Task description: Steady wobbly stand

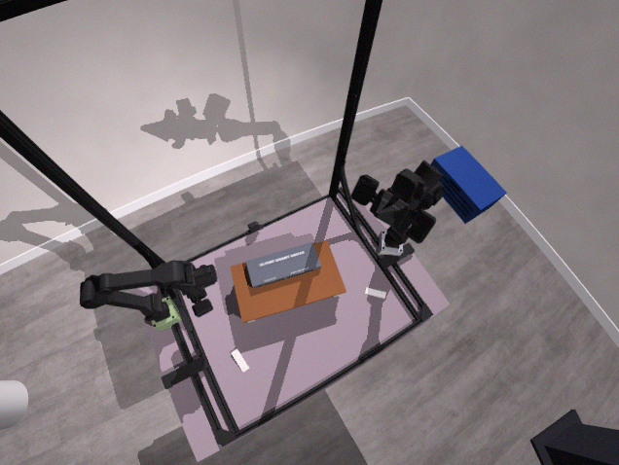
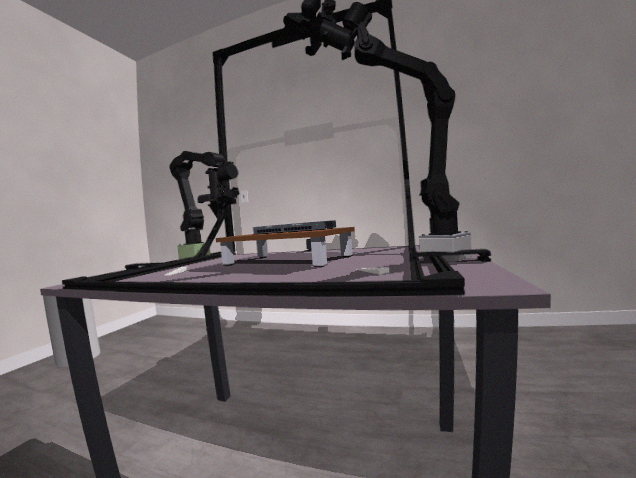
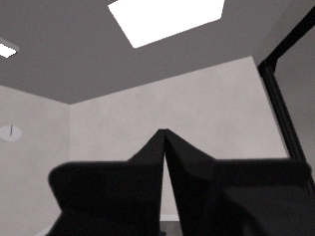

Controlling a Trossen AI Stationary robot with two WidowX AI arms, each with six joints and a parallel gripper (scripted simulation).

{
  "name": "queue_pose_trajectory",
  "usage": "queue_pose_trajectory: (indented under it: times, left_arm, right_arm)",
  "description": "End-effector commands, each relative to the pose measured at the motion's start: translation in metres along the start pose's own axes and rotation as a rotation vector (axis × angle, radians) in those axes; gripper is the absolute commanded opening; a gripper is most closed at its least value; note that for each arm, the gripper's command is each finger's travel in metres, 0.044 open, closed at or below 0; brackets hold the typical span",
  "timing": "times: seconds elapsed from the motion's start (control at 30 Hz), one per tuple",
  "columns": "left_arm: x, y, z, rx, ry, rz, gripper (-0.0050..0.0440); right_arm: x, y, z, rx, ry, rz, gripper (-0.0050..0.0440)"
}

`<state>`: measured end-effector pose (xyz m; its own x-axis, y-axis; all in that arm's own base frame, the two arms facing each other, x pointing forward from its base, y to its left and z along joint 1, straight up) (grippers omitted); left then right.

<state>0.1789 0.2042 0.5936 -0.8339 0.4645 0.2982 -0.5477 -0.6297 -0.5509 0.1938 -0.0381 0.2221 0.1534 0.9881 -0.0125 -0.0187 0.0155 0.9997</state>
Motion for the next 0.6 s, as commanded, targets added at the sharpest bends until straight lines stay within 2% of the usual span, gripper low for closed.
queue_pose_trajectory:
  times: [0.0, 0.23, 0.57]
  left_arm:
    - [0.017, 0.010, 0.046, -0.187, 0.030, 0.067, 0.0000]
    - [0.018, 0.015, 0.047, -0.189, 0.024, 0.070, 0.0000]
    - [0.047, 0.053, 0.124, -0.562, 0.080, 0.188, 0.0000]
  right_arm:
    - [0.000, 0.000, 0.000, 0.000, 0.000, 0.000, 0.0000]
    - [0.000, 0.000, 0.000, 0.000, 0.000, 0.000, 0.0000]
    - [0.000, 0.000, 0.000, 0.000, 0.000, 0.000, 0.0000]
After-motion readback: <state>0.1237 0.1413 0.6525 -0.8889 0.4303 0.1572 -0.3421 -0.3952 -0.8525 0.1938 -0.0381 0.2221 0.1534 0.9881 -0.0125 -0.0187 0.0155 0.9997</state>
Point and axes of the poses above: on each arm, the point midway between the two fingers, 35 mm back from their tips, its own y axis back along the fingers, its own x axis across the jaws, z = x × y, the point moved 10 cm from there along y, back along the fingers, and after that the axes turned 12 degrees about -y, right-handed, at the moved point
